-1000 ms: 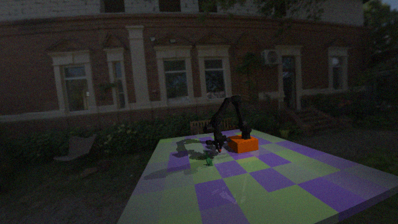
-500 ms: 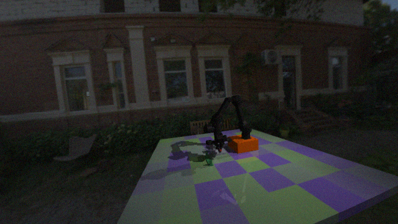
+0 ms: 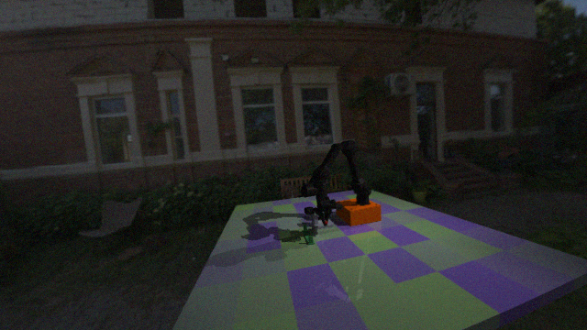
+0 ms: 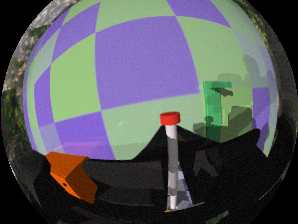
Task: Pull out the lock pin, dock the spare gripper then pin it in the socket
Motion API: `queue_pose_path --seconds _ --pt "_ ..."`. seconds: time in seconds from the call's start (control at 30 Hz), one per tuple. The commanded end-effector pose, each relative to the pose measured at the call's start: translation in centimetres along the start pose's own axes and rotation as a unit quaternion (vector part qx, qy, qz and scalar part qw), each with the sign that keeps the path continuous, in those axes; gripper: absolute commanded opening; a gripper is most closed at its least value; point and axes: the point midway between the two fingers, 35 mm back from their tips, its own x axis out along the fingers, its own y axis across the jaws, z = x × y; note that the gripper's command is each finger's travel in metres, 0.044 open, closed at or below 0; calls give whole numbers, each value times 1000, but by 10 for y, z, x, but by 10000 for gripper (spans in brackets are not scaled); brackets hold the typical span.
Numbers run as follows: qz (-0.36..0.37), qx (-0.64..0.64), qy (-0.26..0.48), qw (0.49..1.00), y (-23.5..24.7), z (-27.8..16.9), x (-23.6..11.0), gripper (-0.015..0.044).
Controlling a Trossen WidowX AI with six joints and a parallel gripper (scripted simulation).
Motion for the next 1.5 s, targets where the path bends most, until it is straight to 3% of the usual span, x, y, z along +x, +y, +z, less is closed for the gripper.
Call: queue_pose_path --seconds 0.0,1.47 --pt "-1 2 2 1000 -1 3 0 0" --pt "6 2 5 1000 -1 40 0 0"
